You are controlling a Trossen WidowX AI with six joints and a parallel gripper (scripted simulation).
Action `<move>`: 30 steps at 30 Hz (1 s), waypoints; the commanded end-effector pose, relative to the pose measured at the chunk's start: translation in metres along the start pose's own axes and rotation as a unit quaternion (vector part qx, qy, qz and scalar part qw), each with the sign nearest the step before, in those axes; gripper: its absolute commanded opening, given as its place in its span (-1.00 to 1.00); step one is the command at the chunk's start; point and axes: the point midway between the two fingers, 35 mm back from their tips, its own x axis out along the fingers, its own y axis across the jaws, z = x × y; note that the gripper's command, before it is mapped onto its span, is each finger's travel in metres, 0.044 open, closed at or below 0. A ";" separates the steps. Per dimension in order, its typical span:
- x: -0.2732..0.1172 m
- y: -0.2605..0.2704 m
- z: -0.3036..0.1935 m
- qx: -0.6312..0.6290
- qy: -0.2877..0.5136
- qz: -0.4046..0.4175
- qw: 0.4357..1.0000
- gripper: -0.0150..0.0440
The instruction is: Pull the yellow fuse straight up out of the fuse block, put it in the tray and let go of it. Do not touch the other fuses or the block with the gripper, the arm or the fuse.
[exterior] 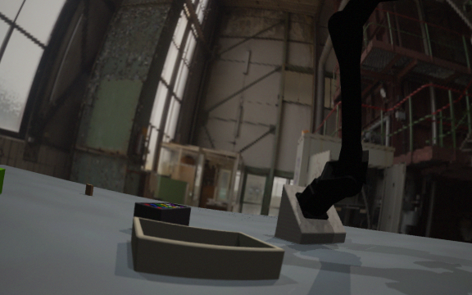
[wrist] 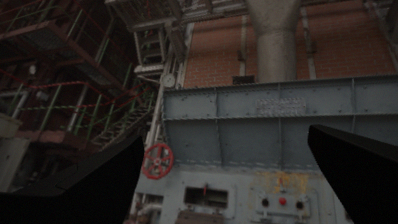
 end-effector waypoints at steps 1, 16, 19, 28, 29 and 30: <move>0.000 0.000 -0.003 0.001 0.004 -0.001 1.000 0.78; -0.095 -0.055 -0.190 0.062 0.325 -0.126 0.935 -0.24; -0.133 -0.069 -0.216 0.077 0.380 -0.166 0.906 -0.24; -0.275 -0.102 -0.257 0.113 0.519 -0.302 0.791 -0.24; -0.292 -0.105 -0.257 0.117 0.531 -0.319 0.776 -0.24; -0.310 -0.107 -0.257 0.120 0.543 -0.335 0.761 -0.24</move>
